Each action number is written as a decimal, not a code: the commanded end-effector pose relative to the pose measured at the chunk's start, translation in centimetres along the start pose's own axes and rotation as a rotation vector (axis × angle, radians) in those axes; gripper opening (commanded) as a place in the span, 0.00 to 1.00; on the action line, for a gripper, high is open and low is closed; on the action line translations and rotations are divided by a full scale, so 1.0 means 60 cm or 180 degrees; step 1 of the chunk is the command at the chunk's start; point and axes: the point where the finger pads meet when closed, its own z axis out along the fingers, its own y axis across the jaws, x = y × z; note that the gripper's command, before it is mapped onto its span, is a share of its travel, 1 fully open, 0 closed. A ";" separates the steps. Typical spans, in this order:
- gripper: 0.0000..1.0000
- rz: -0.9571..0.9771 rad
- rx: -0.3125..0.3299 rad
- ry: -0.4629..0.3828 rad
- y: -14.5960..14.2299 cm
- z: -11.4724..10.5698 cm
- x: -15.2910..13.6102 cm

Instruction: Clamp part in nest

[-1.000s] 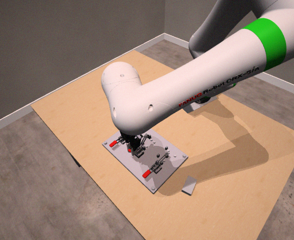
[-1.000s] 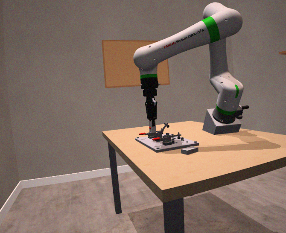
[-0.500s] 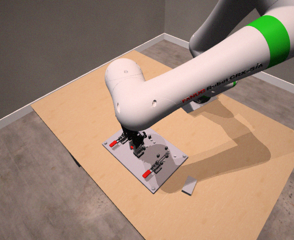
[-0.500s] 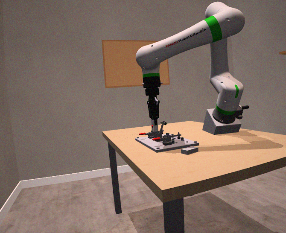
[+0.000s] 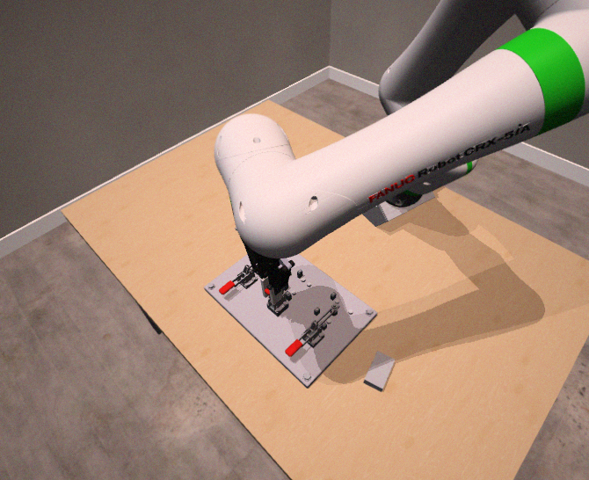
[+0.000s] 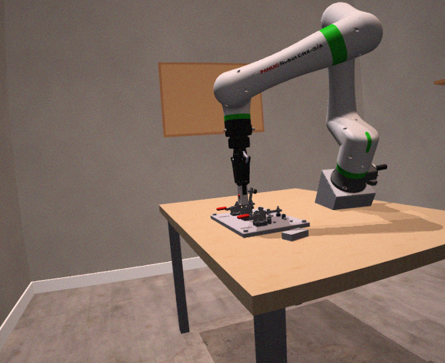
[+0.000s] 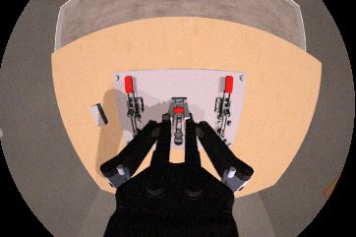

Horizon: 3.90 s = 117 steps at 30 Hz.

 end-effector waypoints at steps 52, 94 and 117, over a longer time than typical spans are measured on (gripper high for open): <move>0.00 0.0002 0.0001 -0.0004 0.000 0.001 -0.013; 0.28 0.0002 0.0001 -0.0004 0.000 0.001 -0.013; 0.28 0.0002 0.0001 -0.0004 0.000 -0.060 -0.013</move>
